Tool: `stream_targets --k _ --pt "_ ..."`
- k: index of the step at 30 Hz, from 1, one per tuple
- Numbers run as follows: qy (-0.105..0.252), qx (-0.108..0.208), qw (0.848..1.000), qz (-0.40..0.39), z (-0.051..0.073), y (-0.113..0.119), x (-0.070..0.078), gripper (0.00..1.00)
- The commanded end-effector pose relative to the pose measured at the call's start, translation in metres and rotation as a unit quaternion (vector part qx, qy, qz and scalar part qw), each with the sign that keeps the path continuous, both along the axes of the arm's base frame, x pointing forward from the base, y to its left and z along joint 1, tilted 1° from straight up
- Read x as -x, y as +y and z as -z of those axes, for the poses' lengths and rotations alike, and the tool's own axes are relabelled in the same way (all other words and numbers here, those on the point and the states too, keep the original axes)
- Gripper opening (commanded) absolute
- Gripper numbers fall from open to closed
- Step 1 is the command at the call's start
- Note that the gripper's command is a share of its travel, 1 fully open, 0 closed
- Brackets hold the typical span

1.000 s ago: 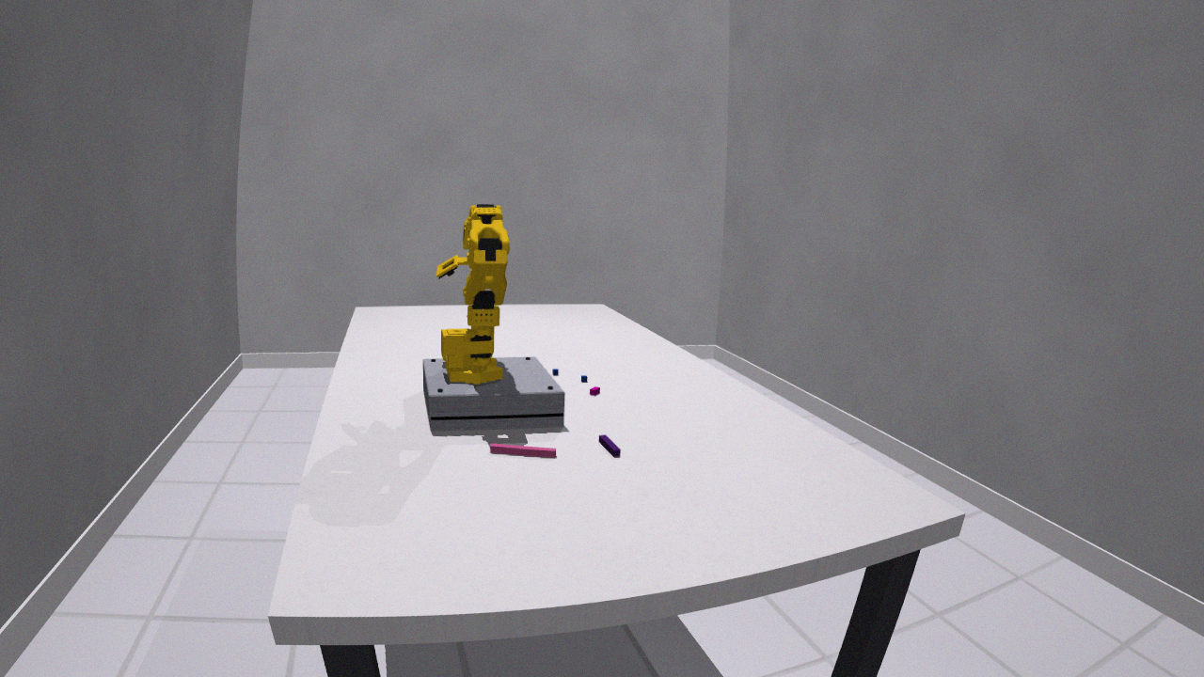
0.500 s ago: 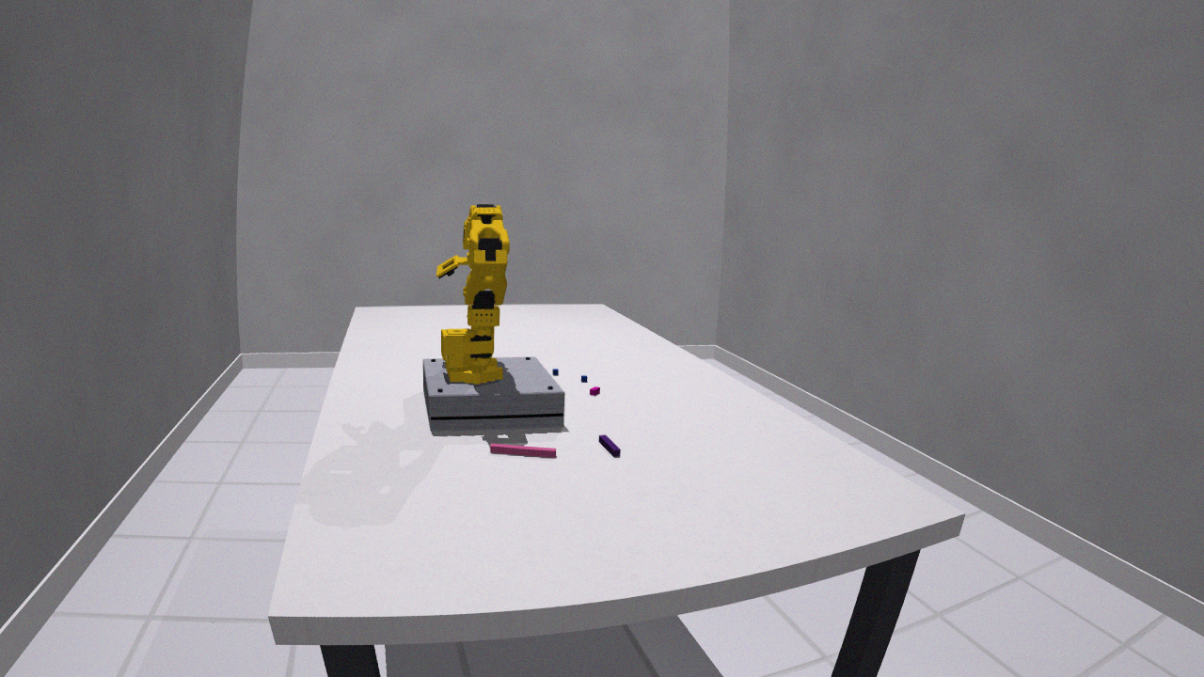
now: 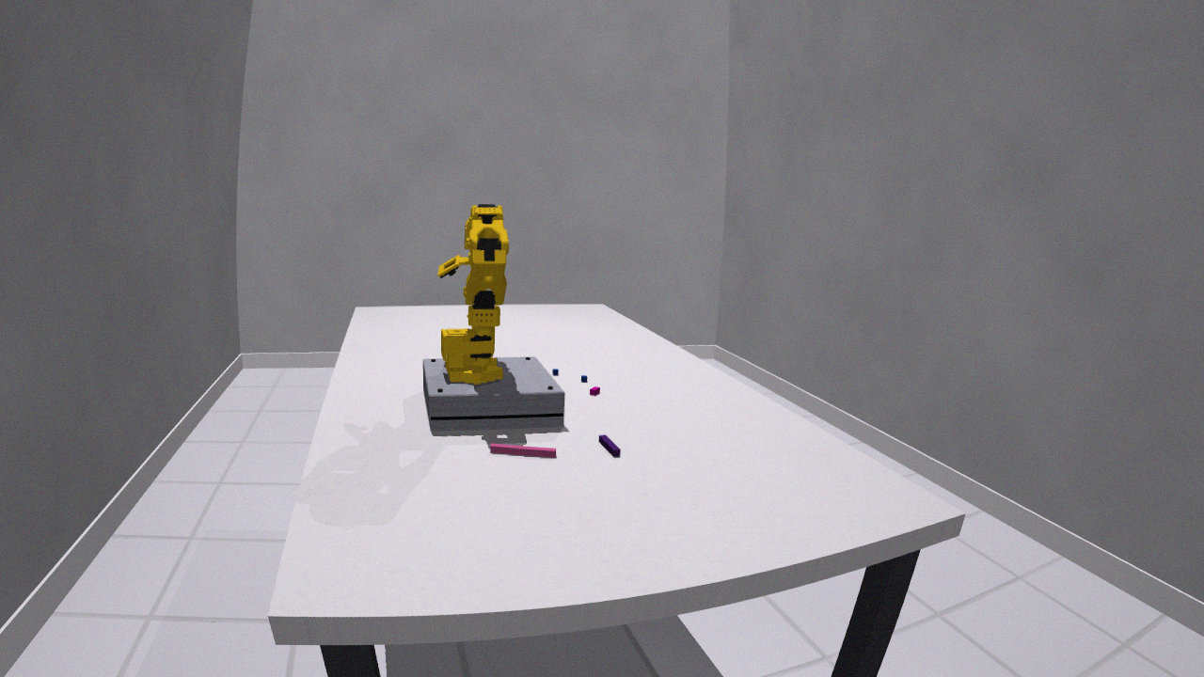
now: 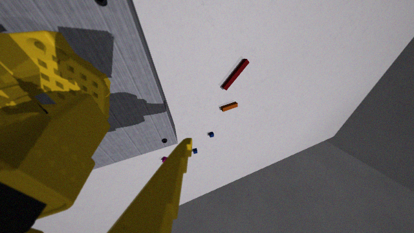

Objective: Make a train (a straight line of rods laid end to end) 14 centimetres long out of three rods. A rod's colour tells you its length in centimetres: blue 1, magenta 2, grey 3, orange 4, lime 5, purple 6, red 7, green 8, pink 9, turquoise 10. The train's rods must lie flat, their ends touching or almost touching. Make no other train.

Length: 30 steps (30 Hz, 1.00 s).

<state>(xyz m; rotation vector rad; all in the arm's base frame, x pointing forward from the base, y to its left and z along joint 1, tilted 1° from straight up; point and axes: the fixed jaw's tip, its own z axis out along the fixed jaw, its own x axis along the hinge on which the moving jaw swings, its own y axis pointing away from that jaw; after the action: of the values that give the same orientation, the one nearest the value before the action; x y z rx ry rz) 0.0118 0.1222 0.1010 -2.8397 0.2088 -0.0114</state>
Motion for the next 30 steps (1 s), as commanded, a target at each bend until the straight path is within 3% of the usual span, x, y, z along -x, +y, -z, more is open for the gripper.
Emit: stream_targets --k 1,15,30 --pt "0.002 0.006 0.999 0.033 0.002 -0.004 -0.007 1.00" --pt "0.003 0.006 0.992 0.126 0.002 -0.009 -0.028 1.00" --pt "0.003 0.006 0.991 0.135 0.002 -0.010 -0.030 1.00"
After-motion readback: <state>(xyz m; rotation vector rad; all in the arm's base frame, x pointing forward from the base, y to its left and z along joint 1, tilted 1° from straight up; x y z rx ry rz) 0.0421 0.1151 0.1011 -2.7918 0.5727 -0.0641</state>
